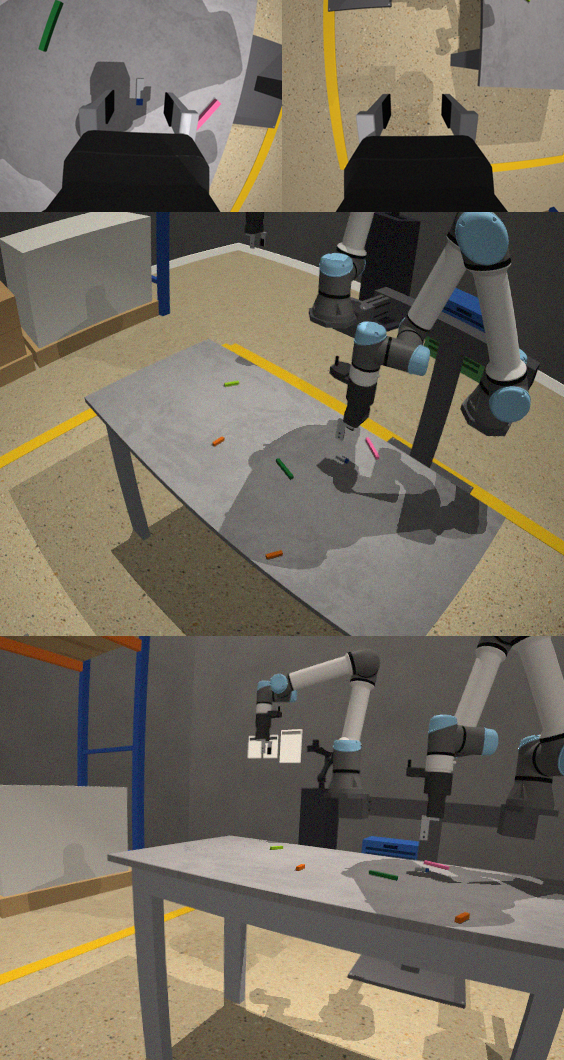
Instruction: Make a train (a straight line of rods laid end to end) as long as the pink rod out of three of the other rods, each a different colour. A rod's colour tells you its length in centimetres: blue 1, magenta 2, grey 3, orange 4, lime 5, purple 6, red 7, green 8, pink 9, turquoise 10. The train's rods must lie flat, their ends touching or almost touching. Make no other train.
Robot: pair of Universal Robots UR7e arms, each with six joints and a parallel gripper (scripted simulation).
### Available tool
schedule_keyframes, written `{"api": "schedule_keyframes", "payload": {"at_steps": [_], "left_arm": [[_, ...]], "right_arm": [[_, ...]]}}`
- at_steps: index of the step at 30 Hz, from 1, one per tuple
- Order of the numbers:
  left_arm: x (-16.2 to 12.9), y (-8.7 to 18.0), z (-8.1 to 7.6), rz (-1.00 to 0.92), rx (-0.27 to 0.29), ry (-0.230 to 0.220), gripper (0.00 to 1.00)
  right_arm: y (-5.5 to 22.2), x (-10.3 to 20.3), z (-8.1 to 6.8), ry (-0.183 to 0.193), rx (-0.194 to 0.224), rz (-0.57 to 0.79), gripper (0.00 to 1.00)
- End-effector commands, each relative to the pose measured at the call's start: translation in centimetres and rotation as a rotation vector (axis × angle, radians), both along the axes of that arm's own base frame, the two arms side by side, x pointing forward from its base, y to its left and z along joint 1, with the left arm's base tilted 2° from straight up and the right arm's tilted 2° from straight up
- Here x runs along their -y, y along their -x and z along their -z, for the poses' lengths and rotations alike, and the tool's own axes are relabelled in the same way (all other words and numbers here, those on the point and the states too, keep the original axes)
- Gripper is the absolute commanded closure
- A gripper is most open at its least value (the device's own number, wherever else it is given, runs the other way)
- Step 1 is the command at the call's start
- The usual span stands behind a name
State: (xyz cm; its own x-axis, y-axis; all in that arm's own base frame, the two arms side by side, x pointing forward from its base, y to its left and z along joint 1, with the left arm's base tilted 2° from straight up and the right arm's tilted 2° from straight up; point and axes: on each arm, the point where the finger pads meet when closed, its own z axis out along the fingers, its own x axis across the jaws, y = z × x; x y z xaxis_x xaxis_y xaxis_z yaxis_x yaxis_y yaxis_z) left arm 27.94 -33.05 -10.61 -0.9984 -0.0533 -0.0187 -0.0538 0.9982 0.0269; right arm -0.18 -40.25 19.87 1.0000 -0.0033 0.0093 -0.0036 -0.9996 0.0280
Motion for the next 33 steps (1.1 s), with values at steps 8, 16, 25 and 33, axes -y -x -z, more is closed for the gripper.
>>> {"api": "schedule_keyframes", "payload": {"at_steps": [8, 16, 25, 33], "left_arm": [[1.9, -0.4, 0.1, 0.059, -0.001, 0.001, 0.0], [4.5, -0.7, 0.3, 0.141, -0.003, 0.0, 0.0], [10.4, -1.4, 0.8, 0.335, -0.008, -0.003, 0.0], [15.4, -1.8, 1.2, 0.506, -0.012, -0.006, 0.0]], "right_arm": [[0.0, 0.1, -0.1, 0.002, 0.001, 0.0, 0.0], [0.0, 0.1, -0.1, 0.002, 0.001, 0.0, 0.0], [0.0, 0.1, -0.1, 0.002, 0.001, 0.0, 0.0], [0.0, 0.1, -0.1, 0.002, 0.001, 0.0, 0.0]]}}
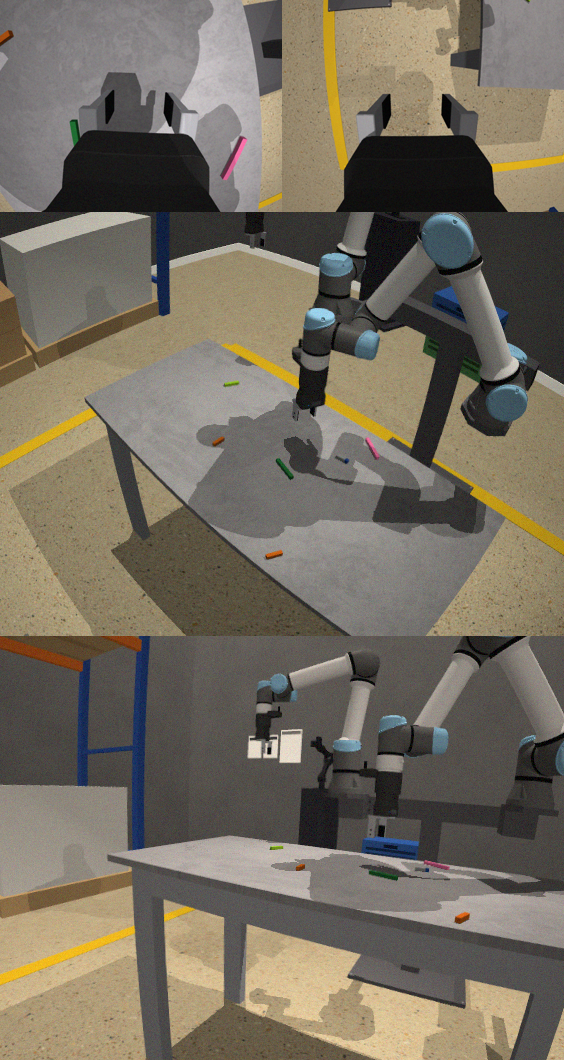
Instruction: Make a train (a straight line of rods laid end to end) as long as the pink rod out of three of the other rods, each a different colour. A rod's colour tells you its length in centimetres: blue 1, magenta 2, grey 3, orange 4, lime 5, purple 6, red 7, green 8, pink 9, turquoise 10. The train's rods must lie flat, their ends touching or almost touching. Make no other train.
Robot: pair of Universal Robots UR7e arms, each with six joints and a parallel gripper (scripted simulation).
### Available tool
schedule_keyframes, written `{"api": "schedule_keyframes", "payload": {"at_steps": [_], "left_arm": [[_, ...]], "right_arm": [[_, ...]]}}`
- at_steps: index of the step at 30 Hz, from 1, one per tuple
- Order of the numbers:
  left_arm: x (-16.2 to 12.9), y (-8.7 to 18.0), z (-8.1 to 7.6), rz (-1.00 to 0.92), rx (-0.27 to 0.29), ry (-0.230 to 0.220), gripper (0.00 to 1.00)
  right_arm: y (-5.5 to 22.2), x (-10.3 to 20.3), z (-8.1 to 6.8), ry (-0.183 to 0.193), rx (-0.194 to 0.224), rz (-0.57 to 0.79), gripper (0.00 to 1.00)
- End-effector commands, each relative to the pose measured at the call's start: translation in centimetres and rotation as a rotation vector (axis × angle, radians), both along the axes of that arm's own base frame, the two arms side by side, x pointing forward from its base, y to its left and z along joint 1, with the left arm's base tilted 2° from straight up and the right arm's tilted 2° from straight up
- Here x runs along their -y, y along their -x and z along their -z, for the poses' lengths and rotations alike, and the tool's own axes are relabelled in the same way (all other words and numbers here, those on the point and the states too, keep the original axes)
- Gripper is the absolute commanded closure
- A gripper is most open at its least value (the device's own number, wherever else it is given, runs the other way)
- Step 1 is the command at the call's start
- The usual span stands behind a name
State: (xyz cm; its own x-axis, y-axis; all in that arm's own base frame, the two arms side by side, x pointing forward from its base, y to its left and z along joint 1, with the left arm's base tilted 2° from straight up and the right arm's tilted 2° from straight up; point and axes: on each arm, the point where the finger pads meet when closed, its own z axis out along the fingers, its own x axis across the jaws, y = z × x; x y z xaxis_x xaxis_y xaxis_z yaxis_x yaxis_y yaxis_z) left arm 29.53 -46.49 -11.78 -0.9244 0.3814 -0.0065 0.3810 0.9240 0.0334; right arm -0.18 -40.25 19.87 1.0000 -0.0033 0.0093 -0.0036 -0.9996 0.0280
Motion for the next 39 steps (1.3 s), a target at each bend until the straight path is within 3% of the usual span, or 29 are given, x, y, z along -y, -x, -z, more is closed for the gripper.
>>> {"api": "schedule_keyframes", "payload": {"at_steps": [1, 11, 13, 28, 30, 39], "left_arm": [[2.8, -0.3, 0.1, 0.093, -0.003, 0.002, 0.0], [11.7, -0.3, 0.8, 0.422, -0.012, -0.004, 0.0], [11.7, -0.3, 0.8, 0.422, -0.012, -0.004, 0.0], [24.1, 1.2, 1.7, 0.965, -0.026, -0.014, 0.0], [24.1, 1.2, 1.7, 0.965, -0.026, -0.014, 0.0], [29.4, 2.5, 2.1, 1.249, -0.033, -0.019, 0.0]], "right_arm": [[0.0, 0.1, -0.1, 0.002, 0.001, 0.0, 0.0], [0.0, 0.1, -0.1, 0.002, 0.001, 0.0, 0.0], [0.0, 0.1, -0.1, 0.002, 0.001, 0.0, 0.0], [0.0, 0.1, -0.1, 0.002, 0.001, 0.0, 0.0], [0.0, 0.1, -0.1, 0.002, 0.001, 0.0, 0.0], [0.0, 0.1, -0.1, 0.002, 0.001, 0.0, 0.0]]}}
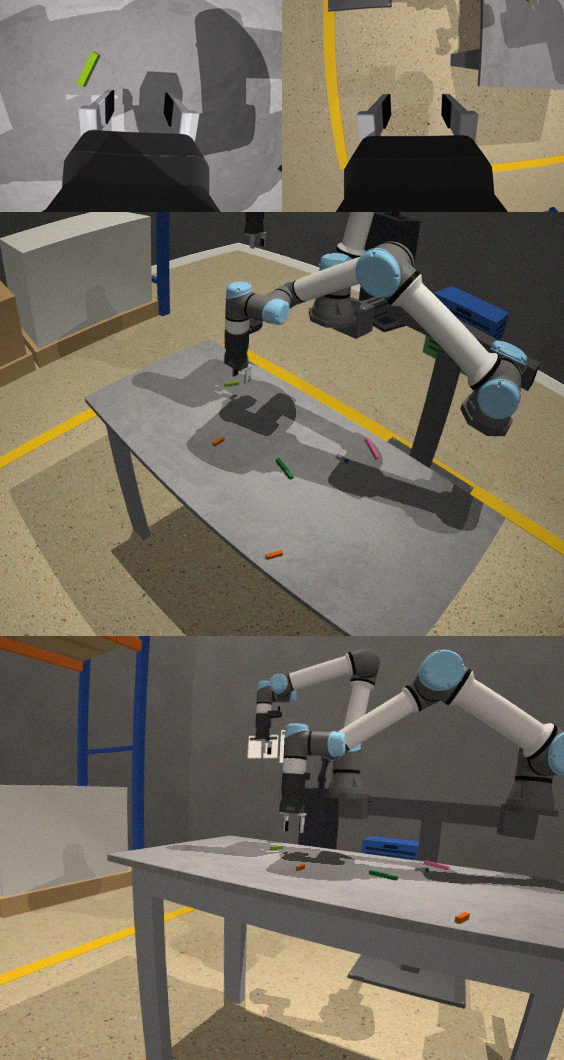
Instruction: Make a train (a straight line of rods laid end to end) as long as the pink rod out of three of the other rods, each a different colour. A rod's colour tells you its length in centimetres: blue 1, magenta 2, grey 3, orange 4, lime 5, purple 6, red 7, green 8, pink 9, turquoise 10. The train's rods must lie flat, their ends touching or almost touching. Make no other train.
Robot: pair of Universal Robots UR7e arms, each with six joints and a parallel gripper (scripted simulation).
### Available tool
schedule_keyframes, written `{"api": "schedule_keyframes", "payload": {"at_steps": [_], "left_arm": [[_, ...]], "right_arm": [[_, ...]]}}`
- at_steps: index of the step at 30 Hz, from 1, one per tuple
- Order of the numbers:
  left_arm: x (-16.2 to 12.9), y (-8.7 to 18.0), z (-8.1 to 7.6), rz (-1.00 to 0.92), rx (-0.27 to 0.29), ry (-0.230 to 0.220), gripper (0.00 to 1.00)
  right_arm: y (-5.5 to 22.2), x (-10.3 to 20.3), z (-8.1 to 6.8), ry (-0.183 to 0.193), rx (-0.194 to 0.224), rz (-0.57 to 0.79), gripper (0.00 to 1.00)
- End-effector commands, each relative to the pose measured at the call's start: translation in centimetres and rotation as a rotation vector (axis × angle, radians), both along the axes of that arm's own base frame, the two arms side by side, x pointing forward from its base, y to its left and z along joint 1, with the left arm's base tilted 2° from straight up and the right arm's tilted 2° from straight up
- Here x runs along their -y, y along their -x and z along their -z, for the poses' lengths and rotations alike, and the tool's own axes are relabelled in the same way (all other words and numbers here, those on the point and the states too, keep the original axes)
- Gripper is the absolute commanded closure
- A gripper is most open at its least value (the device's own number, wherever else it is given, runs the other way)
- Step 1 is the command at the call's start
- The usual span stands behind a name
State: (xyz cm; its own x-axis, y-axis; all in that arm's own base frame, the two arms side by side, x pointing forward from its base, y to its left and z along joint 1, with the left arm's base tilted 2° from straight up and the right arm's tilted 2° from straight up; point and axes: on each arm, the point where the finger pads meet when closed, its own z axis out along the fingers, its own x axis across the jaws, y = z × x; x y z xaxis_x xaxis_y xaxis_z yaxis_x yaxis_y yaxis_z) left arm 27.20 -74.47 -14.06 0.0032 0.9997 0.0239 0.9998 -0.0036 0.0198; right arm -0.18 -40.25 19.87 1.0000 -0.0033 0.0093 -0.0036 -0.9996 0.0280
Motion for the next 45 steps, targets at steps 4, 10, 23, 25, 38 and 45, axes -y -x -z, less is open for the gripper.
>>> {"api": "schedule_keyframes", "payload": {"at_steps": [4, 10, 23, 25, 38, 45], "left_arm": [[3.1, 0.8, -0.1, 0.171, -0.006, -0.003, 0.0], [4.4, 1.3, 0.0, 0.261, -0.008, -0.005, 0.0], [6.8, 2.4, 0.2, 0.438, -0.012, -0.008, 0.0], [6.8, 2.4, 0.2, 0.438, -0.012, -0.008, 0.0], [7.3, 2.6, 0.2, 0.472, -0.013, -0.009, 0.0], [7.3, 2.6, 0.2, 0.472, -0.013, -0.009, 0.46]], "right_arm": [[0.0, 0.1, -0.1, 0.002, 0.001, 0.0, 0.0], [0.0, 0.1, -0.1, 0.002, 0.001, 0.0, 0.0], [0.0, 0.1, -0.1, 0.002, 0.001, 0.0, 0.0], [0.0, 0.1, -0.1, 0.002, 0.001, 0.0, 0.0], [0.0, 0.1, -0.1, 0.002, 0.001, 0.0, 0.0], [0.0, 0.1, -0.1, 0.002, 0.001, 0.0, 0.0]]}}
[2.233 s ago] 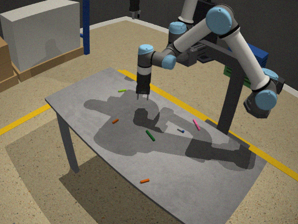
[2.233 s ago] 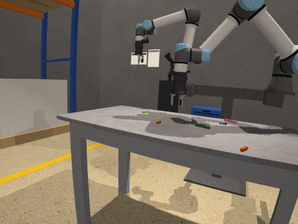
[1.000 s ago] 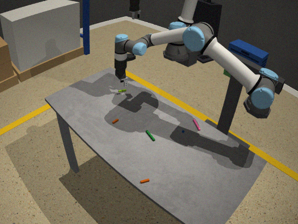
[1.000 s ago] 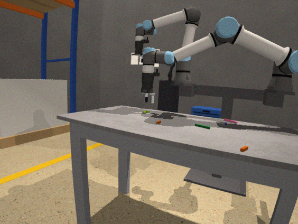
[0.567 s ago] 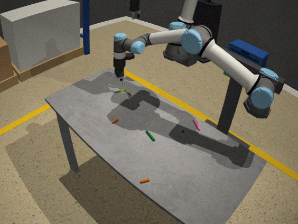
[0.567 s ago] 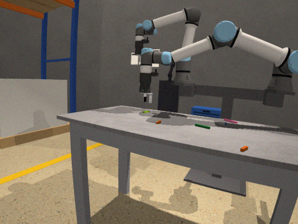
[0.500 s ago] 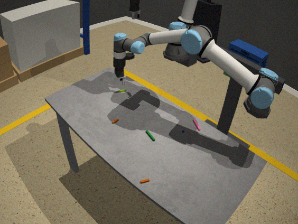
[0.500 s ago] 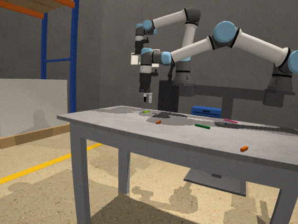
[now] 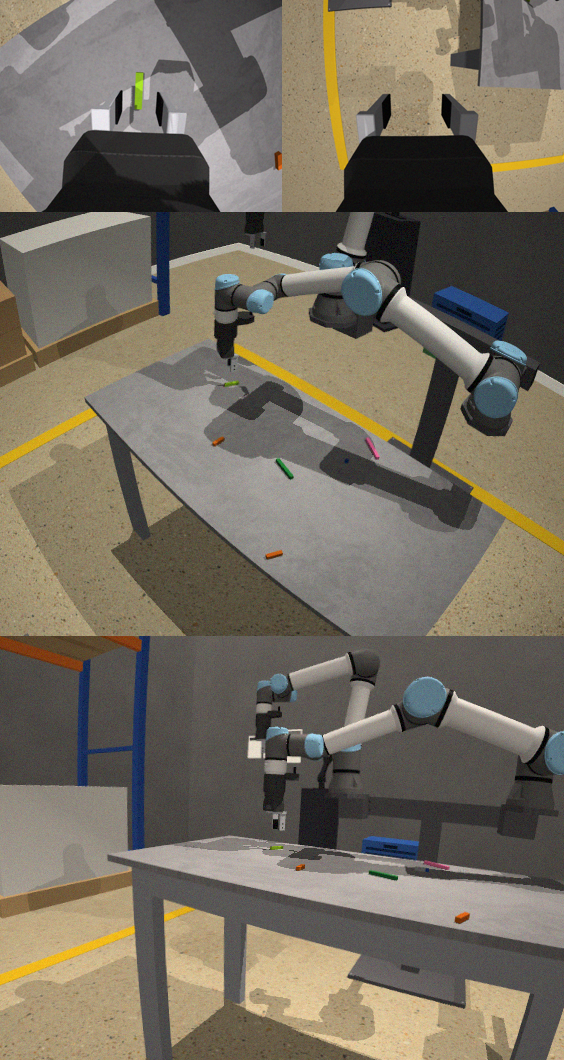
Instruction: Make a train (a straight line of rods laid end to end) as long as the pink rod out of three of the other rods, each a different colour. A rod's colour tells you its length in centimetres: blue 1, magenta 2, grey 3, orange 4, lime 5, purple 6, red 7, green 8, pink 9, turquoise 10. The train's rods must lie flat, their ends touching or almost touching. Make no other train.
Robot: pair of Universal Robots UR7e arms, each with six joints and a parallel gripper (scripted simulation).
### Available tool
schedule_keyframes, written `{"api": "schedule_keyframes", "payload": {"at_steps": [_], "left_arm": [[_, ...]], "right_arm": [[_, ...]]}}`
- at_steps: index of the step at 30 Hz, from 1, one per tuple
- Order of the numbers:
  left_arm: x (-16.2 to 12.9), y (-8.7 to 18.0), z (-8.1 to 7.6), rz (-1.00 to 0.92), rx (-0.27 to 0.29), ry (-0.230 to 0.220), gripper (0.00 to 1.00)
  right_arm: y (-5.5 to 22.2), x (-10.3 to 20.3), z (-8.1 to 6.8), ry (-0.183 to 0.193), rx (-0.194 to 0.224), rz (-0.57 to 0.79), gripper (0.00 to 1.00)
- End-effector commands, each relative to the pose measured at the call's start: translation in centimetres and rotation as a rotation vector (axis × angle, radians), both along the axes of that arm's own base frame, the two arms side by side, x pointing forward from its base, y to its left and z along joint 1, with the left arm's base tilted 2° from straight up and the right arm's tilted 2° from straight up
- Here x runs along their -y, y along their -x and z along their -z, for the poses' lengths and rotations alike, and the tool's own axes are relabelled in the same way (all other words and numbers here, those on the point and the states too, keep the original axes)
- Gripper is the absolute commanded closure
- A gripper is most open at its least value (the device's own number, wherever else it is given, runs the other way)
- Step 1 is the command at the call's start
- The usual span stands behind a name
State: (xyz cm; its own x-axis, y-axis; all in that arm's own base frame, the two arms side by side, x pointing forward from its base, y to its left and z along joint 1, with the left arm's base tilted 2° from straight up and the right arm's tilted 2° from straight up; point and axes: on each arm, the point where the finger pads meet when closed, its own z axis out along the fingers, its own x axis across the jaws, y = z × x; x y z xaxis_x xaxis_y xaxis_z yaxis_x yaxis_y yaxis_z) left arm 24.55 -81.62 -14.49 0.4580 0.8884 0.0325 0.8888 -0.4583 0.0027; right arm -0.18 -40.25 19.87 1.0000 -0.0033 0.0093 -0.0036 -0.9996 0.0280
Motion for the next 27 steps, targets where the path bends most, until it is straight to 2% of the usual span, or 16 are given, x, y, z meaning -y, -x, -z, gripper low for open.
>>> {"api": "schedule_keyframes", "payload": {"at_steps": [1, 18, 27], "left_arm": [[0.12, -0.02, -0.18, 0.0, 0.001, 0.004, 0.46], [0.12, -0.02, -0.11, 0.0, 0.001, 0.004, 0.46], [0.12, -0.03, 0.48, 0.0, 0.001, 0.003, 0.46]], "right_arm": [[-0.02, 0.06, -0.05, 0.002, 0.001, 0.0, 0.0], [-0.02, 0.06, -0.05, 0.002, 0.001, 0.0, 0.0], [-0.02, 0.06, -0.05, 0.002, 0.001, 0.0, 0.0]]}}
